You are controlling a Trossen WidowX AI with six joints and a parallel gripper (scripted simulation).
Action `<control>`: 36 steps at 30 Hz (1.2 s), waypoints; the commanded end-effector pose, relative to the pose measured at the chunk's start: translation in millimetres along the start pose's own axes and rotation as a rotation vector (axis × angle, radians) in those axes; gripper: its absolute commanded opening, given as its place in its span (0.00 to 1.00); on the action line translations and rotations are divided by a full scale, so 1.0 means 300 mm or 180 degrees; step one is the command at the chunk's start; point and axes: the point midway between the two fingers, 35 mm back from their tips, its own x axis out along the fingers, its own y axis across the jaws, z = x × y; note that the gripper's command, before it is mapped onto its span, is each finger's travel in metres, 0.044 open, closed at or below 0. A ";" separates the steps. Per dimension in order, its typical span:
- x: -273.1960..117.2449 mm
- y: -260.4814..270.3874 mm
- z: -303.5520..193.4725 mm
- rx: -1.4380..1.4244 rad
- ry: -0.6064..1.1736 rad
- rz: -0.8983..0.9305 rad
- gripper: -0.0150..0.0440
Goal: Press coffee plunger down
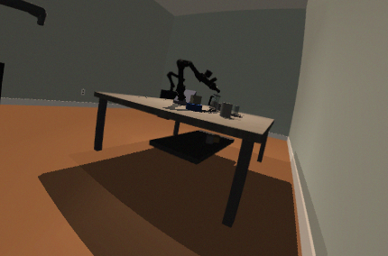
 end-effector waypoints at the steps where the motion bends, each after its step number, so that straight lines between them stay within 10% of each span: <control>1: 0.018 -0.001 -0.040 -0.0084 0.0126 -0.0022 0.47; 36: 0.026 0.010 -0.029 -0.0083 0.0126 -0.0023 0.47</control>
